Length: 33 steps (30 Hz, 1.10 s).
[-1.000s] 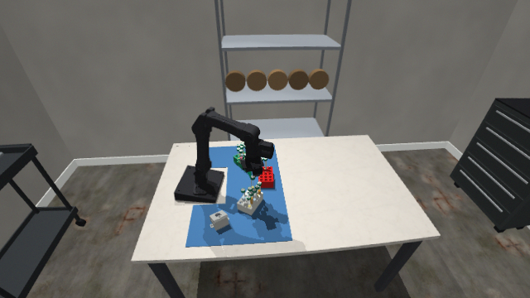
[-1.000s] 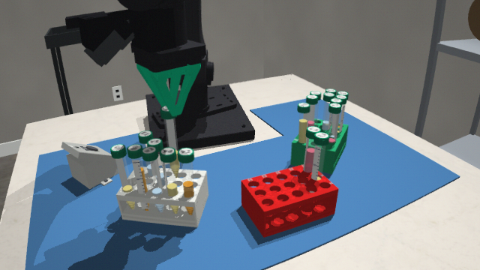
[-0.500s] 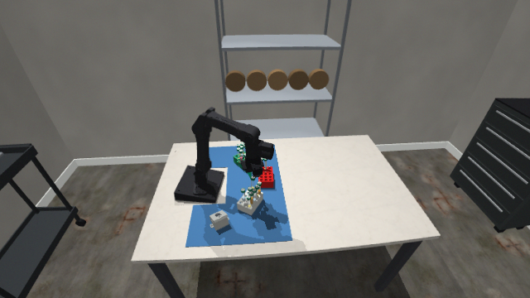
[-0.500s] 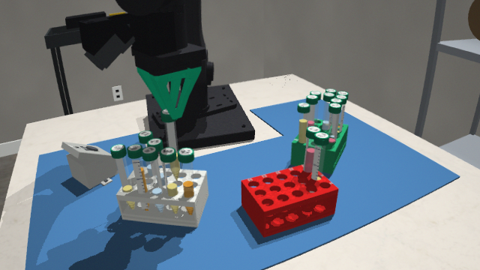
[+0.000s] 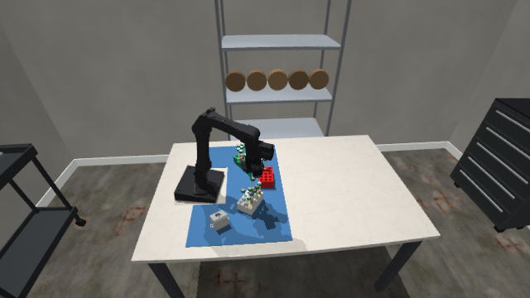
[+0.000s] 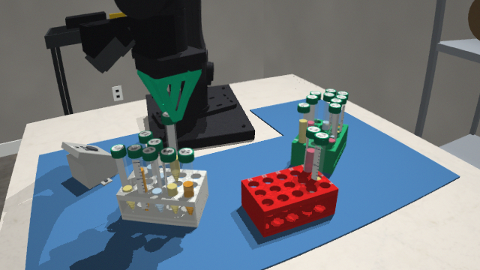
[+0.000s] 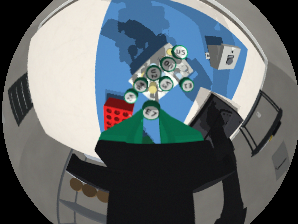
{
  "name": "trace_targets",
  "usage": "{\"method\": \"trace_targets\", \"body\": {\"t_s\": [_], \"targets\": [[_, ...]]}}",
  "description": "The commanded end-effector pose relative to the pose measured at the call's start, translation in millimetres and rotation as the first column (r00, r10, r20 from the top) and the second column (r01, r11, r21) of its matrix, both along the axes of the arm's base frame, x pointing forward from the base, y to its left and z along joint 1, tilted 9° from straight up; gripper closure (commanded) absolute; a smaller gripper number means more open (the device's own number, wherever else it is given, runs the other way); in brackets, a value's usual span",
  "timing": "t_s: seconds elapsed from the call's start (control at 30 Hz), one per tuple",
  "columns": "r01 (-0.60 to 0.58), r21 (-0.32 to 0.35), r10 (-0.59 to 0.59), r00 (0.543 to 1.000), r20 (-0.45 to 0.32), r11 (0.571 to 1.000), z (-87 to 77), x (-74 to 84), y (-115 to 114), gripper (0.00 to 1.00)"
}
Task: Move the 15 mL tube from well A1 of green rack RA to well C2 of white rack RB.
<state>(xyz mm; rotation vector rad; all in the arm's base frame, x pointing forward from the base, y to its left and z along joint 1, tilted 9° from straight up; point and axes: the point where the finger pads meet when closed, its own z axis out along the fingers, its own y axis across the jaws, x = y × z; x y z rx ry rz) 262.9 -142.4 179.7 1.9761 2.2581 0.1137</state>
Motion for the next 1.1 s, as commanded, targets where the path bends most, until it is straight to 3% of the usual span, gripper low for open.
{"method": "trace_targets", "body": {"t_s": [0.0,1.07], "targets": [[0.001,-0.01,-0.001,1.0,0.013,1.0,2.5,1.6,-1,1.0],[0.001,-0.01,-0.001,1.0,0.013,1.0,-9.1,0.2,0,1.0]]}}
